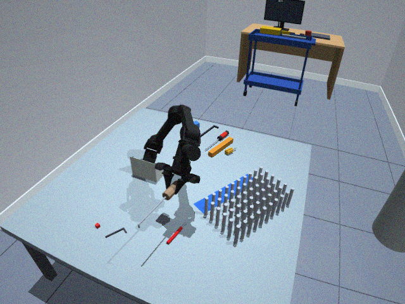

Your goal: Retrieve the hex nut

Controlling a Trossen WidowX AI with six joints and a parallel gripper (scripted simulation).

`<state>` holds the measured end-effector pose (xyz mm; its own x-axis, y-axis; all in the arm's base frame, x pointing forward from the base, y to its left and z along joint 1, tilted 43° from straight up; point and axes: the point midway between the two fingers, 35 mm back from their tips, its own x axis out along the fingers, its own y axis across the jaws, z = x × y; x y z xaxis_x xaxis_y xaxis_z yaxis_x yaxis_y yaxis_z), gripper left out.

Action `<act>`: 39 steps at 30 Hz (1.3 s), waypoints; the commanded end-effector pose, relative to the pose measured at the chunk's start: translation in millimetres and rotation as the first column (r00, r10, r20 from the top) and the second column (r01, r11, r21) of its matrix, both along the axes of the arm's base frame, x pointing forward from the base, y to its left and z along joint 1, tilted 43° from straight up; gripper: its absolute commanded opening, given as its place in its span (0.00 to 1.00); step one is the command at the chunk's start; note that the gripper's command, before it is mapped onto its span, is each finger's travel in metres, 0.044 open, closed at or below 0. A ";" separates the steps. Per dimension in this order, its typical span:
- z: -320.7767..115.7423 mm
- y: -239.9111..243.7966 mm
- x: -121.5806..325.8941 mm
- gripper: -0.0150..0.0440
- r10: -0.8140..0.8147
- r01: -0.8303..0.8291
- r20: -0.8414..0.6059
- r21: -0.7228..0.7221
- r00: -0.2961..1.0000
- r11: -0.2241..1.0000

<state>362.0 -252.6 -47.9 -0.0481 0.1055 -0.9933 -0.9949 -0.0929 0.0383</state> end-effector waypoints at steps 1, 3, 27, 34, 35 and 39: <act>20.9 14.1 9.2 0.25 0.047 -0.047 0.048 -0.001 0.998 0.999; 31.1 22.7 13.2 0.25 0.065 -0.065 0.069 0.000 0.996 0.998; 135.5 128.6 21.2 0.25 0.268 -0.273 0.268 -0.018 0.925 0.962; 163.9 163.1 15.7 0.25 0.351 -0.364 0.342 -0.027 0.872 0.931; 167.9 168.1 14.7 0.25 0.364 -0.379 0.353 -0.029 0.862 0.925; 183.6 187.9 9.5 0.25 0.413 -0.435 0.397 -0.039 0.820 0.900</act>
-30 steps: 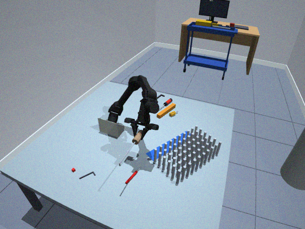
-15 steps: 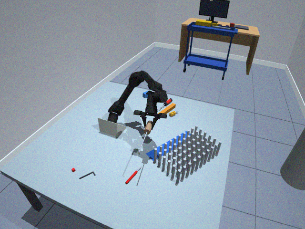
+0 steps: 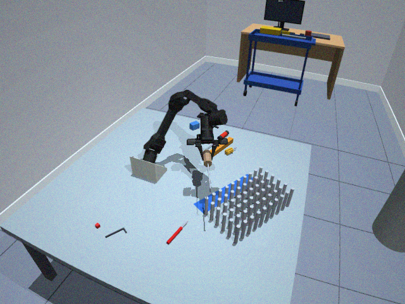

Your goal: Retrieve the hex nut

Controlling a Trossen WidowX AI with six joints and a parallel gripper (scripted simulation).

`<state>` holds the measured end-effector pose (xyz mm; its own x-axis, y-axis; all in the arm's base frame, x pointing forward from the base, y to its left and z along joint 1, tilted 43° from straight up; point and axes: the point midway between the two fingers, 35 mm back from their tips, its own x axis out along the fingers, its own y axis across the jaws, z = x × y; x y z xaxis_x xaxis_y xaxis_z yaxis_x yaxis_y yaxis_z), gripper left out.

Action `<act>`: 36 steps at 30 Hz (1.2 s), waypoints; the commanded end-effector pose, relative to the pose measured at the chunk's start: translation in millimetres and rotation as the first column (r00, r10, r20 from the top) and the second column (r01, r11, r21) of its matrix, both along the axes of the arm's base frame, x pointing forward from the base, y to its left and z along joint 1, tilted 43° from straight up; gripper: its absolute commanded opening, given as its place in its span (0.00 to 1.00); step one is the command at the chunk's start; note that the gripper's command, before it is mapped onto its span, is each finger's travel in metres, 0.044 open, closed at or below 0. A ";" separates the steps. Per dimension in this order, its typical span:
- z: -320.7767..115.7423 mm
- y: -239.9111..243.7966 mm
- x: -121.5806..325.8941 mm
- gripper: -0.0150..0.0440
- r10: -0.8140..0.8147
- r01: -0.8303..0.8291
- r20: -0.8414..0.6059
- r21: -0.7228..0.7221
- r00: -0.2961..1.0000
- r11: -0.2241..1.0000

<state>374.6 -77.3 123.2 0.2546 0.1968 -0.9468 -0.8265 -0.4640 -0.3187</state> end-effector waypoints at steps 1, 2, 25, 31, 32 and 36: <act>16.2 17.6 -4.7 0.25 0.063 -0.063 0.055 0.007 0.997 0.998; 20.0 22.5 -6.3 0.25 0.079 -0.079 0.067 0.008 0.995 0.997; 91.0 124.4 -69.1 0.25 0.417 -0.445 0.342 0.004 0.843 0.896; 96.8 133.7 -78.3 0.25 0.448 -0.481 0.370 -0.002 0.814 0.877; 96.1 134.3 -78.1 0.25 0.448 -0.481 0.370 -0.002 0.814 0.876; 86.5 143.0 -75.9 0.25 0.451 -0.483 0.366 -0.004 0.814 0.876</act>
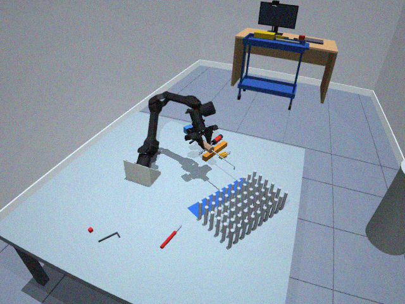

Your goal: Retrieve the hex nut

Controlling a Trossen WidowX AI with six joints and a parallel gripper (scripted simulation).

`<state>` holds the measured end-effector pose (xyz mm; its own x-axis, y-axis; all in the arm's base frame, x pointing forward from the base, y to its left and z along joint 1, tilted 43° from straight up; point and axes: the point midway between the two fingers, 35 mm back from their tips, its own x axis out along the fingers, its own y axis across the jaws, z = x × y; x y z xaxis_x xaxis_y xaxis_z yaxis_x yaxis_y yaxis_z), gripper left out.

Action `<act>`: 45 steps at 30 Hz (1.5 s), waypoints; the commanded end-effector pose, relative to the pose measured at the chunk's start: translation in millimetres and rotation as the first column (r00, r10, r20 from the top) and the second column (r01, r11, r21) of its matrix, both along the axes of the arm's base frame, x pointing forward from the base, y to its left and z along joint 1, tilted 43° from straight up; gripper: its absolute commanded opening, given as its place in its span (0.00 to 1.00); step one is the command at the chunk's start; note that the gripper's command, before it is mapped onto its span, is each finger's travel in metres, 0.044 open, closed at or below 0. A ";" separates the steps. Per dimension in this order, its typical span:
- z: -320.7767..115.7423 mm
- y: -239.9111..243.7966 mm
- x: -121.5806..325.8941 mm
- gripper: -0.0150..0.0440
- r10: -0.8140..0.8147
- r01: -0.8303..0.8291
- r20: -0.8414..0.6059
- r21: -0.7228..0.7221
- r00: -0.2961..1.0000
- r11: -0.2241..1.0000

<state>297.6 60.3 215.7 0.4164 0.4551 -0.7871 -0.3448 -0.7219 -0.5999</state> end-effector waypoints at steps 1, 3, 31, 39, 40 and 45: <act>-9.9 9.0 1.7 0.25 -0.002 0.002 0.000 -0.005 1.000 1.000; -18.3 16.7 2.7 0.25 -0.001 0.001 -0.002 -0.007 1.000 1.000; -106.8 101.6 -19.1 0.25 -0.008 0.008 0.009 0.011 1.000 1.000; -108.3 101.0 -14.9 0.25 -0.008 0.008 0.009 0.011 1.000 1.000; -108.5 101.0 -14.3 0.25 -0.008 0.008 0.009 0.011 1.000 1.000; -109.4 100.7 -11.4 0.25 -0.008 0.008 0.009 0.012 1.000 1.000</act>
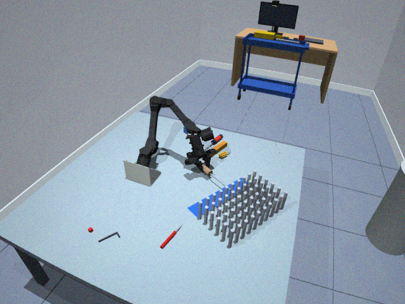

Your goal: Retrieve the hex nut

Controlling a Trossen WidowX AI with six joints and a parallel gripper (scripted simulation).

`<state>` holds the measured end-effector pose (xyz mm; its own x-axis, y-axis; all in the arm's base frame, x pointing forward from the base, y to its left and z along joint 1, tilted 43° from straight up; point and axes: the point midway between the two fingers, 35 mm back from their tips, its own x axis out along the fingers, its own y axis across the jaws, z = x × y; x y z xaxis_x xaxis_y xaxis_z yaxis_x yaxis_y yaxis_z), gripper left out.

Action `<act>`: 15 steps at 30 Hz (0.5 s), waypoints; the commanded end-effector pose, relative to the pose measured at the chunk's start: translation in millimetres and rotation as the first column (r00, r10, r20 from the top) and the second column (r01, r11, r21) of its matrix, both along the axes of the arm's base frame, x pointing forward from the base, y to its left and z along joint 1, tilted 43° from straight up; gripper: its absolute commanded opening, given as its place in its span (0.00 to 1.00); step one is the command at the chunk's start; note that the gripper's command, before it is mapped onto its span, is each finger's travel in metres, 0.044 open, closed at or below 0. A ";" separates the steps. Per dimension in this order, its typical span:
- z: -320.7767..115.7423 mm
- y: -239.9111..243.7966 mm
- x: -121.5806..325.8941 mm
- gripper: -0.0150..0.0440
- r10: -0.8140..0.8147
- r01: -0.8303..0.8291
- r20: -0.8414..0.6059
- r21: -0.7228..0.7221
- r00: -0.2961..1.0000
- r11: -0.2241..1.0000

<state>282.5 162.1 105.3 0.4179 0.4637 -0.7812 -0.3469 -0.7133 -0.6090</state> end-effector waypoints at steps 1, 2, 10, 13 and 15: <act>0.7 -1.2 4.3 0.25 -0.005 0.005 0.009 -0.001 1.000 1.000; 0.5 -1.3 4.8 0.25 -0.005 0.005 0.009 -0.001 1.000 1.000; -0.9 -1.5 9.4 0.25 -0.004 0.004 0.010 -0.001 1.000 1.000; -1.5 -1.6 11.2 0.25 -0.004 0.004 0.010 0.000 1.000 1.000; -1.8 -1.7 12.3 0.25 -0.004 0.004 0.011 0.000 1.000 1.000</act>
<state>291.5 160.7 102.0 0.4212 0.4589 -0.7823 -0.3518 -0.7124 -0.6073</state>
